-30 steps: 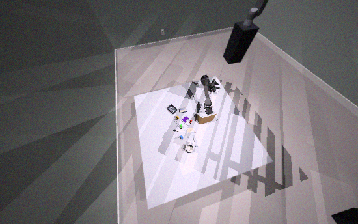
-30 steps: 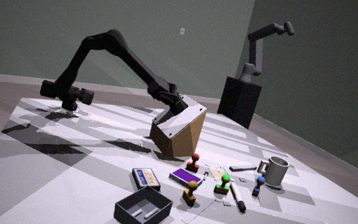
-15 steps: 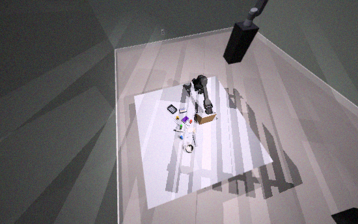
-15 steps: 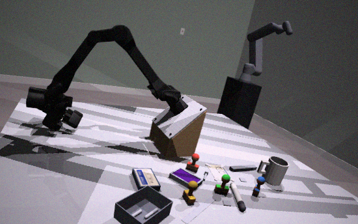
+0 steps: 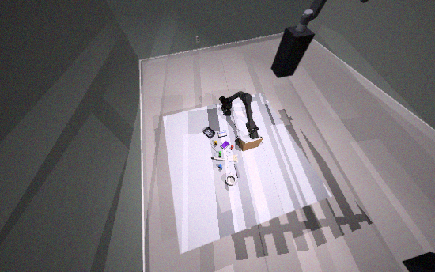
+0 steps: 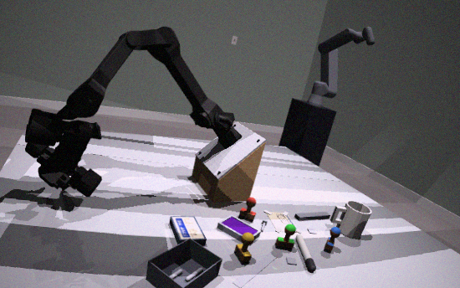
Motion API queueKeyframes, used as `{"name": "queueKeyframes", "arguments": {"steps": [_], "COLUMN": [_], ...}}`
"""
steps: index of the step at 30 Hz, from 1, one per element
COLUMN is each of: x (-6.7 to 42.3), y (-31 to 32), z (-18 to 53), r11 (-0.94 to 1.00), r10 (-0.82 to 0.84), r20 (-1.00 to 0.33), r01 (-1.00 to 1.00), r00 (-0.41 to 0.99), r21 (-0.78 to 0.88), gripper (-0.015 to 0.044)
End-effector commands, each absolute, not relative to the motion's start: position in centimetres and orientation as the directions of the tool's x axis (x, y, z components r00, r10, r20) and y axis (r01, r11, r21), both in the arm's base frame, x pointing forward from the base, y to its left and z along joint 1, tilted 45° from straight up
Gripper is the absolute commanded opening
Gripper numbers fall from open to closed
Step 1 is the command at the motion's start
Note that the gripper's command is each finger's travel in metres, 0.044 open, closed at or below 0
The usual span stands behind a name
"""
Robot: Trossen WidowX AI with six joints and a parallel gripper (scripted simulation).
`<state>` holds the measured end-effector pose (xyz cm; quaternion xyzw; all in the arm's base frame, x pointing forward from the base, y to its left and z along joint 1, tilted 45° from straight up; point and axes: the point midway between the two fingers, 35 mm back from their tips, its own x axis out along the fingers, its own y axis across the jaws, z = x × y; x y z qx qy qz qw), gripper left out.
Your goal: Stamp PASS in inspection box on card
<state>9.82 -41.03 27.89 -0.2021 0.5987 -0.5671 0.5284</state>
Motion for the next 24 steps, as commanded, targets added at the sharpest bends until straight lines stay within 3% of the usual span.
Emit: {"name": "queueKeyframes", "arguments": {"steps": [1,12,18,24], "x": [14.9,28.4,34.3,37.2], "y": [-39.6,-31.3,-23.9,-17.6], "z": [26.7,20.8,17.4,12.9], "r11": [0.309,0.505,0.644,0.716], "r10": [-0.866,-0.836,-0.763,-0.698], "r20": [-0.433,-0.549,-0.623,-0.690], "r01": [0.412,0.401,0.286,0.202], "r00": [-0.251,0.007,0.170,0.192], "r21": [-0.857,-0.764,-0.710,-0.668], "gripper": [0.0216,0.0216,0.0216,0.0216]}}
